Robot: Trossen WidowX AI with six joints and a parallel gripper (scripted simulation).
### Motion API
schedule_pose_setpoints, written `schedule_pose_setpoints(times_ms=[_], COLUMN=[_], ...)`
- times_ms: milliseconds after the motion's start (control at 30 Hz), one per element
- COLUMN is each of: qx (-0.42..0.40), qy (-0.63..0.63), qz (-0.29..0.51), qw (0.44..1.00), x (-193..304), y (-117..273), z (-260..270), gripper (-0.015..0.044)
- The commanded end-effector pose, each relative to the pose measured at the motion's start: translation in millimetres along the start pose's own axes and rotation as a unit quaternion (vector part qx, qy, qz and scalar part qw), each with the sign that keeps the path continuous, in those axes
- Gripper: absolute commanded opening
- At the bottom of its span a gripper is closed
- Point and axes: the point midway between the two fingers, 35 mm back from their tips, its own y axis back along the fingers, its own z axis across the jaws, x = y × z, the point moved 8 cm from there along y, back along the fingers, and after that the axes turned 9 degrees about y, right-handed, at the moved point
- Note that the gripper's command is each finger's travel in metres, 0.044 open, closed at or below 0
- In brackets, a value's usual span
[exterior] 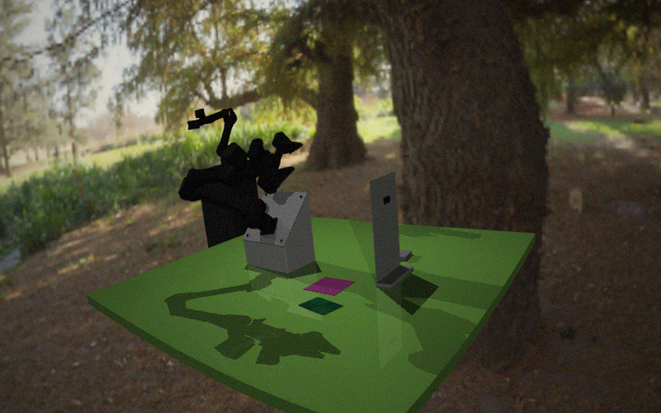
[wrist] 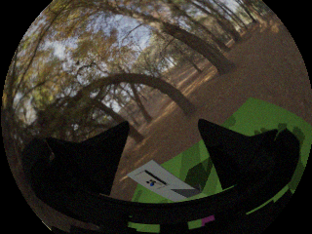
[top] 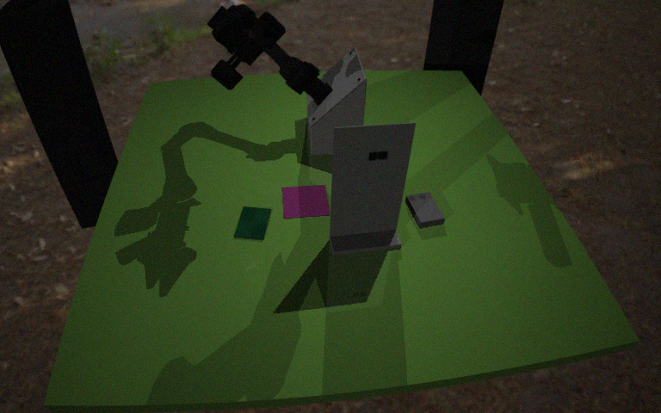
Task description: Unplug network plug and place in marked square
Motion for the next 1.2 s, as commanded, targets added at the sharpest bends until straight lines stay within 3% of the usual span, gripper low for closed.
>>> schedule_pose_setpoints(times_ms=[0, 300, 1167], qx=[0.0, -0.006, -0.012], qy=[-0.001, -0.053, -0.21], qz=[0.0, 0.018, 0.075], qw=[1.0, 0.998, 0.975], x=[0.6, 31.3, 138.2], y=[-0.6, -25.6, -61.0], z=[0.2, 10.2, 45.8], gripper=[0.0374, 0.0156, 0.0156])
